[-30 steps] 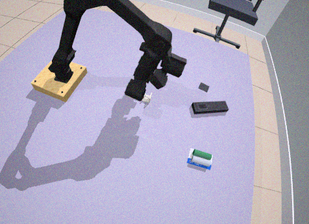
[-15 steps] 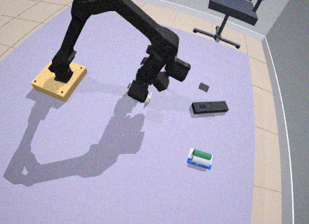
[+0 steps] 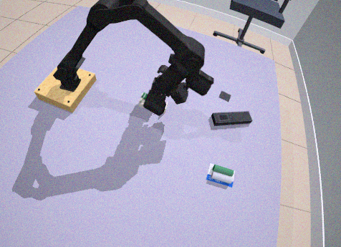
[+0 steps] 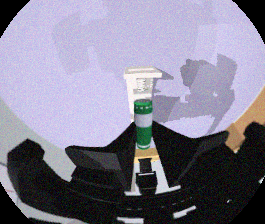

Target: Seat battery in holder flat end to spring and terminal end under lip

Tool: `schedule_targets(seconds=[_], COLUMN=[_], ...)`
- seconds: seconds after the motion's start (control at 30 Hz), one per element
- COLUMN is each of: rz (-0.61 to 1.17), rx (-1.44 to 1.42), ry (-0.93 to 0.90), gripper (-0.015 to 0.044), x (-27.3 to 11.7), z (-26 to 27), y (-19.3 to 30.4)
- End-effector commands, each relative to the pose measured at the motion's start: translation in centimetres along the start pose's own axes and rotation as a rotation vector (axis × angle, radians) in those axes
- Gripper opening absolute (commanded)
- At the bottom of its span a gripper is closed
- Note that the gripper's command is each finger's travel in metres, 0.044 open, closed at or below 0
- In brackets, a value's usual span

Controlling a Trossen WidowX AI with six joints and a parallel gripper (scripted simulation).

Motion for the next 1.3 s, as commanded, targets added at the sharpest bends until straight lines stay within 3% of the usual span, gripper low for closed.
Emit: schedule_targets(seconds=[0.0,1.27], rz=[0.028,0.076], rx=[-0.003,-0.005], ry=[-0.006,0.001], gripper=[0.0069,0.0069], x=[0.2,0.0], z=[0.0,0.0], y=[-0.4,-2.6])
Point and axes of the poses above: the point midway between the two fingers, 35 mm back from their tips, its own x axis out along the fingers, its own z axis across the jaws, y = z × x, the point moved 8 cm from there along -x, back along the fingers, and after that the axes turned 2 degrees about -x, right-handed, at the moved point
